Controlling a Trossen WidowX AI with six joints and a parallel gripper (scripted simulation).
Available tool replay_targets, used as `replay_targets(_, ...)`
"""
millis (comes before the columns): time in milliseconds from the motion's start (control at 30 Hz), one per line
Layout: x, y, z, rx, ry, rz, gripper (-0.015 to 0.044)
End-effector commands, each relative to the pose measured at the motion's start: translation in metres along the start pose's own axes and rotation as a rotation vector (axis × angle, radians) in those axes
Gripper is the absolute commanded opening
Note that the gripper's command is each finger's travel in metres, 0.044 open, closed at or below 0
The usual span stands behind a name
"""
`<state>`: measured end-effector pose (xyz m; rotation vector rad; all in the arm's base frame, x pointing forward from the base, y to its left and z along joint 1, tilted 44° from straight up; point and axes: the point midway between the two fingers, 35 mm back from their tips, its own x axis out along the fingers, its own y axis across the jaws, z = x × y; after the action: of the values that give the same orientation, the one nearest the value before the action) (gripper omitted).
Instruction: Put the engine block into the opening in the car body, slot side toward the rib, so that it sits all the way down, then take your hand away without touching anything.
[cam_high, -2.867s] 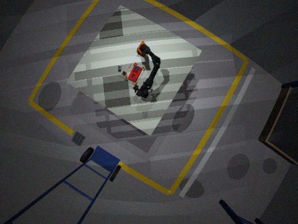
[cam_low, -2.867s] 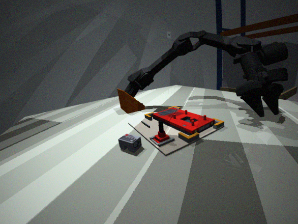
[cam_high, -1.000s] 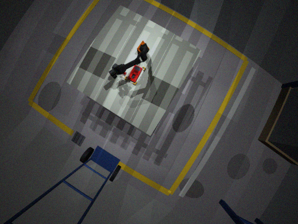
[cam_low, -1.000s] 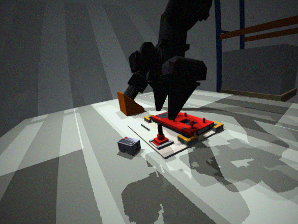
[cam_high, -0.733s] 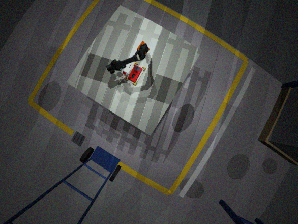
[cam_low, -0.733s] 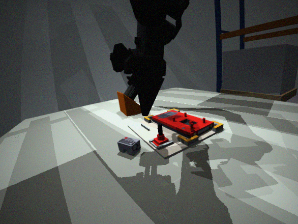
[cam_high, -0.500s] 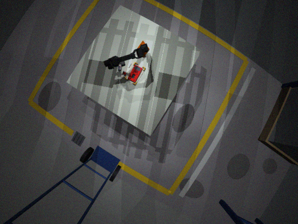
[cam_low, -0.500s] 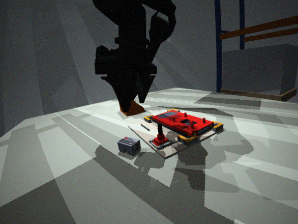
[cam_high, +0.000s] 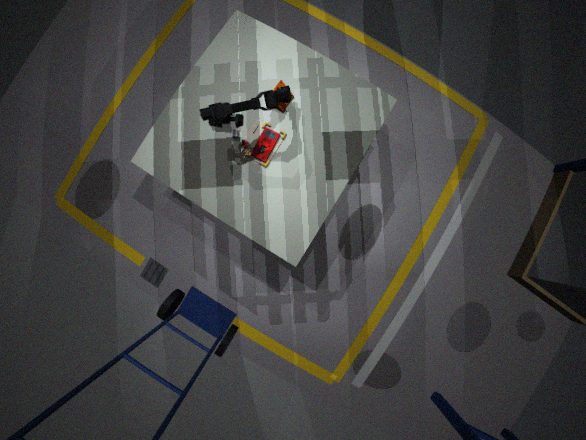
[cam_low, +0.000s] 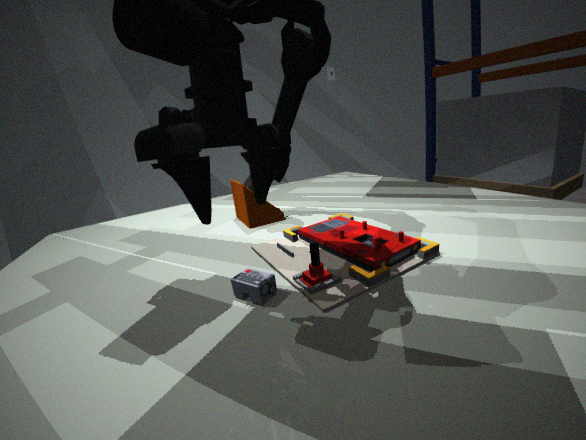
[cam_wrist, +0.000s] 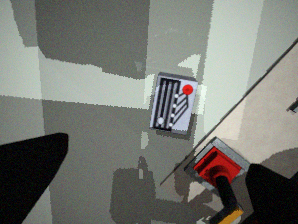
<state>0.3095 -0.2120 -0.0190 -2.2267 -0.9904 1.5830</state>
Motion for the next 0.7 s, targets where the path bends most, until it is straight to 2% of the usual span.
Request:
replay_targets(0, 0.05, -0.008, -0.002, 0.004, -0.012, -0.032, 0.044)
replay_targets(300, 0.073, -0.01, -0.001, 0.004, -0.011, -0.033, 0.044)
replay_targets(667, 0.083, -0.01, -0.001, 0.004, -0.011, -0.034, 0.044)
